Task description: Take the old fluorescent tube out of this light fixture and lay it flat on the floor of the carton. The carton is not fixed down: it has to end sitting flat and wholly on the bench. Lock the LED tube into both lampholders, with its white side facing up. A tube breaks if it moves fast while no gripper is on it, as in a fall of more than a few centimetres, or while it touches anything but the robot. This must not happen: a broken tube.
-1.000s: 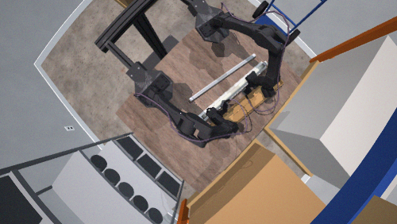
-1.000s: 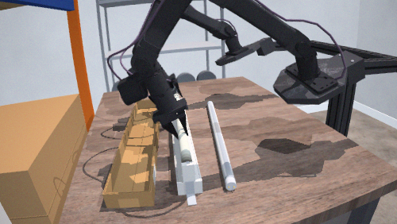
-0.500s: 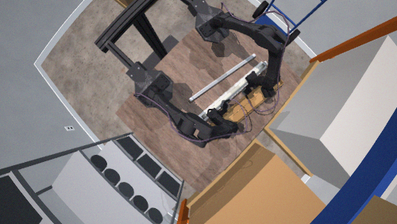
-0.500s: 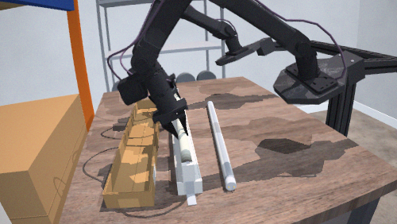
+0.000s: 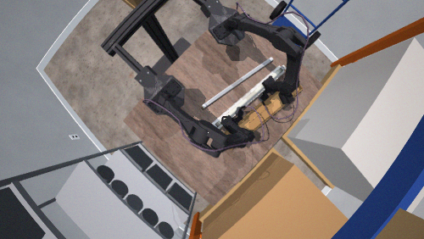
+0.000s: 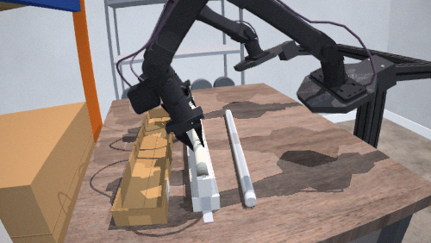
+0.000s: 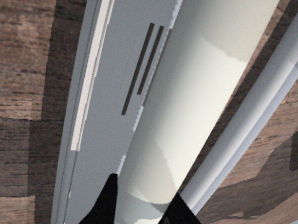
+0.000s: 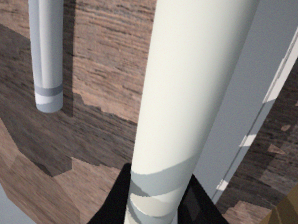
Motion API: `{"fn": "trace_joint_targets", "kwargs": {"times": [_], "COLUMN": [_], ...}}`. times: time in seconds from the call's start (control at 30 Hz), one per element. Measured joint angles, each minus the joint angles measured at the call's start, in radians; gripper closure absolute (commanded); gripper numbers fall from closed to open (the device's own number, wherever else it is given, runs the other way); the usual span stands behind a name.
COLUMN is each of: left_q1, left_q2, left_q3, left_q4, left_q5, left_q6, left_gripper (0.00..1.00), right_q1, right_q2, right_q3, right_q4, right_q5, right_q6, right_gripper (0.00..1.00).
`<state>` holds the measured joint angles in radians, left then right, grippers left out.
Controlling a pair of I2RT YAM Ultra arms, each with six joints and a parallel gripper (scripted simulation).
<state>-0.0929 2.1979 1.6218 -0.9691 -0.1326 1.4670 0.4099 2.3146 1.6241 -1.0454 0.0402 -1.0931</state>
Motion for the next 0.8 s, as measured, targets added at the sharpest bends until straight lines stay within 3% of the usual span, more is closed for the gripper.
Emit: {"fn": "trace_joint_targets", "kwargs": {"times": [0.8], "left_q1": [-0.004], "left_q2": [-0.070], "left_q3": [-0.120], "left_q4": [0.129], "left_q5": [-0.009], "left_q6": [0.006], "left_gripper": [0.89], "right_q1": [0.016], "right_q2": [-0.064], "right_q3": [-0.105], "right_q4": [0.109], "right_q5": [0.033], "right_q6": [0.012], "right_gripper": [0.89]}}
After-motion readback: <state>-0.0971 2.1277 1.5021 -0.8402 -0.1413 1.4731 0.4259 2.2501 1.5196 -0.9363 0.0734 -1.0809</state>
